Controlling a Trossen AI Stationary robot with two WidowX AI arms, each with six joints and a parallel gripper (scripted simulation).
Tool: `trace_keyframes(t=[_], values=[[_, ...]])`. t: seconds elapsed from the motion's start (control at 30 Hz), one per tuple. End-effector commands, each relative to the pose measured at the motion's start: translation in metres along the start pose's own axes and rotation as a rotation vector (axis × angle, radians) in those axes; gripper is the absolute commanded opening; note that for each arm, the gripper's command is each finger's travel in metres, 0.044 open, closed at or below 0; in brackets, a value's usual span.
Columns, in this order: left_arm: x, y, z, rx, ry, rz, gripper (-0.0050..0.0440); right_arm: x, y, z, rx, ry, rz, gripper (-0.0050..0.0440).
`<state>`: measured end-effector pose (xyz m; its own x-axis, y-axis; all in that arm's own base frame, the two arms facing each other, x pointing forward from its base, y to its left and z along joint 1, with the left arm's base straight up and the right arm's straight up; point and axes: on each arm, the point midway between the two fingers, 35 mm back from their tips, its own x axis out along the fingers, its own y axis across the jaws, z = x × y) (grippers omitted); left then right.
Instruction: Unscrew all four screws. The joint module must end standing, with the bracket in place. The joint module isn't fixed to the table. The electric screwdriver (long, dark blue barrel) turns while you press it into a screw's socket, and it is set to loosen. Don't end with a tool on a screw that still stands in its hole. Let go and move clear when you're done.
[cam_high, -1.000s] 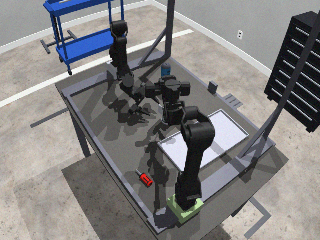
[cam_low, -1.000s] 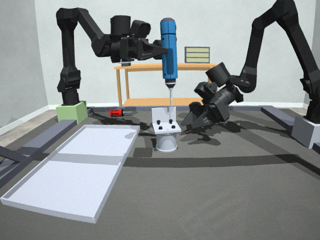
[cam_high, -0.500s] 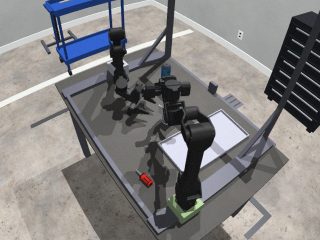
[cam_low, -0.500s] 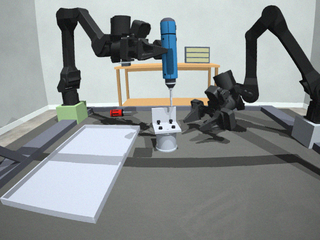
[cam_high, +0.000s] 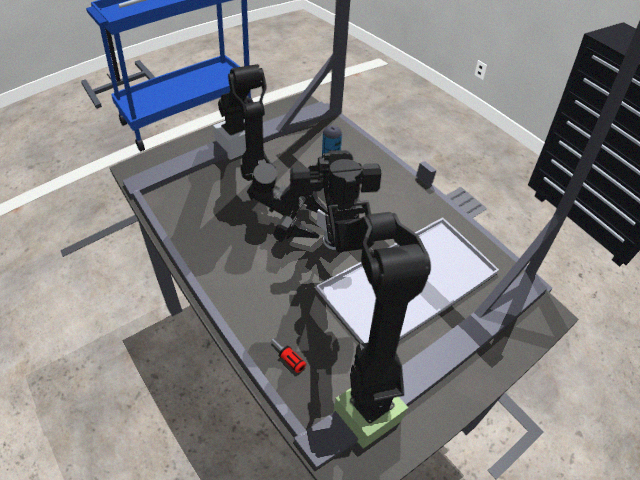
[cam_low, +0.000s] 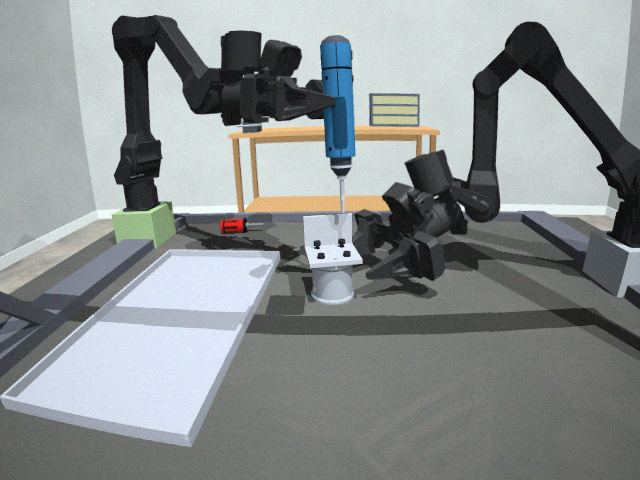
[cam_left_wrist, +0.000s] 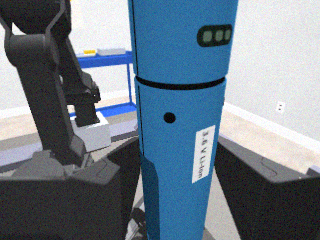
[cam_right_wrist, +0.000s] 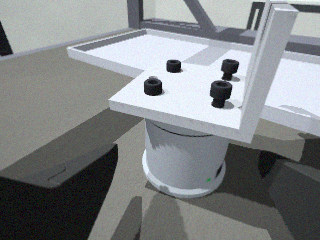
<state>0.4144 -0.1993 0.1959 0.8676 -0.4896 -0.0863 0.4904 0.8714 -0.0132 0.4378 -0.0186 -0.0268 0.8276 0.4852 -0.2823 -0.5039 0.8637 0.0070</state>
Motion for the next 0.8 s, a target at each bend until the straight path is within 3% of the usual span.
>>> trace_keyframes(t=[0.0, 0.4, 0.53, 0.77], values=[[0.0, -0.002, 0.033, 0.008, -0.081, -0.006, 0.0162, 0.02, -0.005, 0.009, -0.015, -0.019, -0.004, 0.0385], [0.0, -0.002, 0.033, 0.008, -0.081, -0.006, 0.0162, 0.041, -0.005, 0.01, -0.018, -0.021, -0.004, 0.0385], [0.0, -0.002, 0.033, 0.008, -0.081, -0.006, 0.0162, 0.039, -0.004, 0.01, -0.018, -0.021, -0.003, 0.0302], [0.0, -0.005, 0.032, 0.006, -0.083, -0.005, 0.0162, 0.038, -0.005, 0.014, -0.024, -0.027, -0.005, 0.0275]])
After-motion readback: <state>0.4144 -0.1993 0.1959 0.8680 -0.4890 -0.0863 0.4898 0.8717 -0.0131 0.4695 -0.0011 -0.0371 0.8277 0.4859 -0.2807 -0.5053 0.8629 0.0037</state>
